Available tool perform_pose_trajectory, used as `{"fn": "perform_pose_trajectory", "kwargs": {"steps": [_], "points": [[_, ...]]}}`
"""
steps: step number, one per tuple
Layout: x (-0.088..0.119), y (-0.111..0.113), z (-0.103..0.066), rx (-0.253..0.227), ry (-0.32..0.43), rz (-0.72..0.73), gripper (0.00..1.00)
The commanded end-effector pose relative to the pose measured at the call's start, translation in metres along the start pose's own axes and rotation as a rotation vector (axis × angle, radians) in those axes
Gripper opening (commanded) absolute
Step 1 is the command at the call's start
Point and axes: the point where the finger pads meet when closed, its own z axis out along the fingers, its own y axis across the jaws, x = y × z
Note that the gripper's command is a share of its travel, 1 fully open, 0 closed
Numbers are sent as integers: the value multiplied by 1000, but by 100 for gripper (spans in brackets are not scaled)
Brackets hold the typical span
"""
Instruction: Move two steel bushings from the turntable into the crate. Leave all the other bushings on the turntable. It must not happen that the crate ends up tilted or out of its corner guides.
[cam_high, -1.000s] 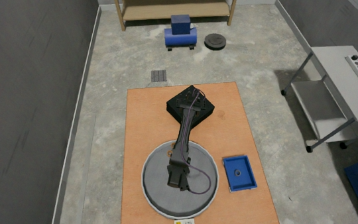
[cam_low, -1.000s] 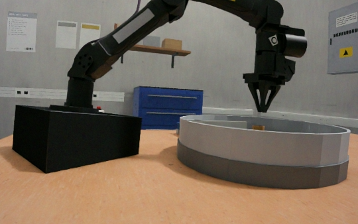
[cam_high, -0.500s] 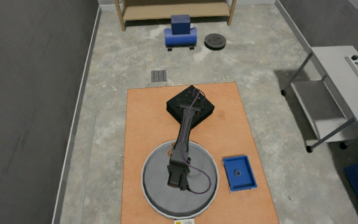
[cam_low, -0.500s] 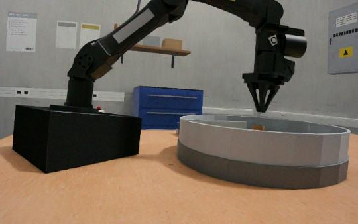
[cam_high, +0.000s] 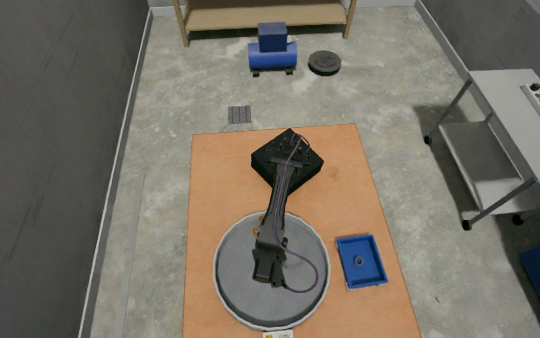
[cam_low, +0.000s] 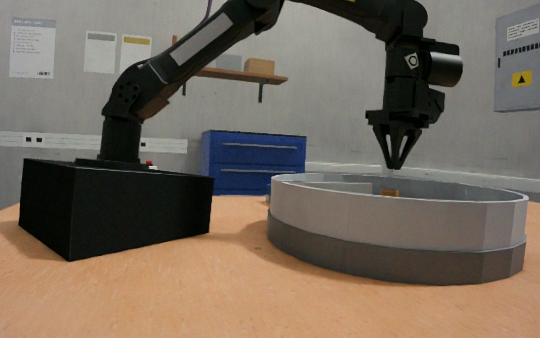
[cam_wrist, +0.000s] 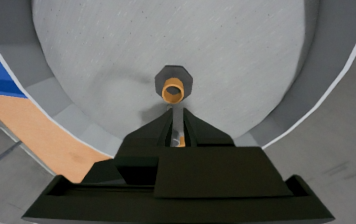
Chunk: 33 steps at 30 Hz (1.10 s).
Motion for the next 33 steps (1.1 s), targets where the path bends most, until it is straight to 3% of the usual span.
{"fn": "perform_pose_trajectory", "kwargs": {"steps": [1, 14, 15, 19, 23, 25, 30, 33], "points": [[-9, -10, -28, 32, -69, 4, 14], [-10, -14, -28, 42, -87, 0, 13], [2, -10, -17, 20, -51, 3, 13], [26, -13, -16, 18, -51, 3, 13], [66, -18, -13, 19, -50, 3, 13], [66, -18, -13, 19, -50, 3, 13], [120, -23, -9, 21, -50, 3, 13], [137, -24, -8, 21, -49, 3, 13]]}}
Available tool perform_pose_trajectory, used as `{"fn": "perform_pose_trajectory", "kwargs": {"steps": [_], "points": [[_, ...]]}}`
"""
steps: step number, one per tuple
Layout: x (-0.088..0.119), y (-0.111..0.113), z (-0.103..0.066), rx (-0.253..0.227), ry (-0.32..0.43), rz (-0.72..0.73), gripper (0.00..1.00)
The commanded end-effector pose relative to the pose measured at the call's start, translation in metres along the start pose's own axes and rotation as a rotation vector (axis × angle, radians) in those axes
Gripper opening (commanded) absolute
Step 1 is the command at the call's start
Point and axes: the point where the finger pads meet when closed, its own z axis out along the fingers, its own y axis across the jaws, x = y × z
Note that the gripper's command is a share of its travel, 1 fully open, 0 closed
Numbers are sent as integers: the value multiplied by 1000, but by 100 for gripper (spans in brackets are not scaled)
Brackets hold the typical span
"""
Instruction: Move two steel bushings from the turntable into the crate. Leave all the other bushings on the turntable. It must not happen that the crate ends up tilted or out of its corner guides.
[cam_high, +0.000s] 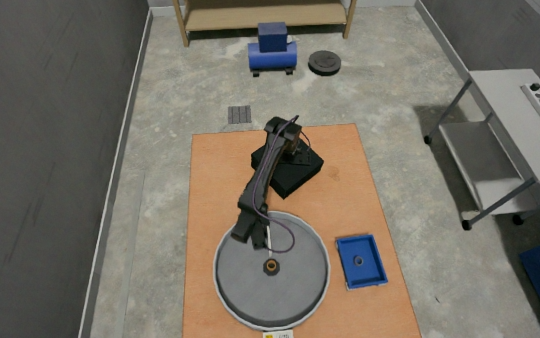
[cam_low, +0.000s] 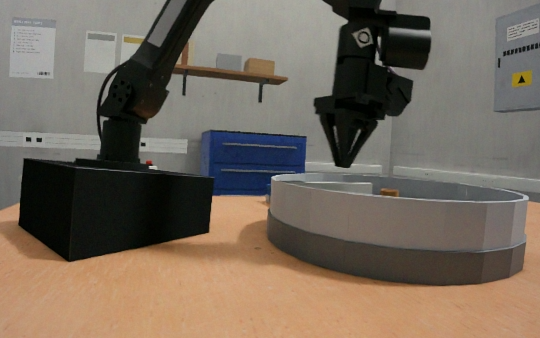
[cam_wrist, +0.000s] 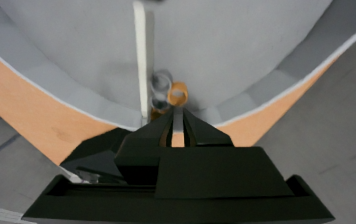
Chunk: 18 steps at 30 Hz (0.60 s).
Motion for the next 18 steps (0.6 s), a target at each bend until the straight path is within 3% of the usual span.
{"fn": "perform_pose_trajectory", "kwargs": {"steps": [1, 18], "points": [[2, -10, -10, 45, -84, -42, 13], [-1, -10, -14, 52, -91, -47, 13]]}}
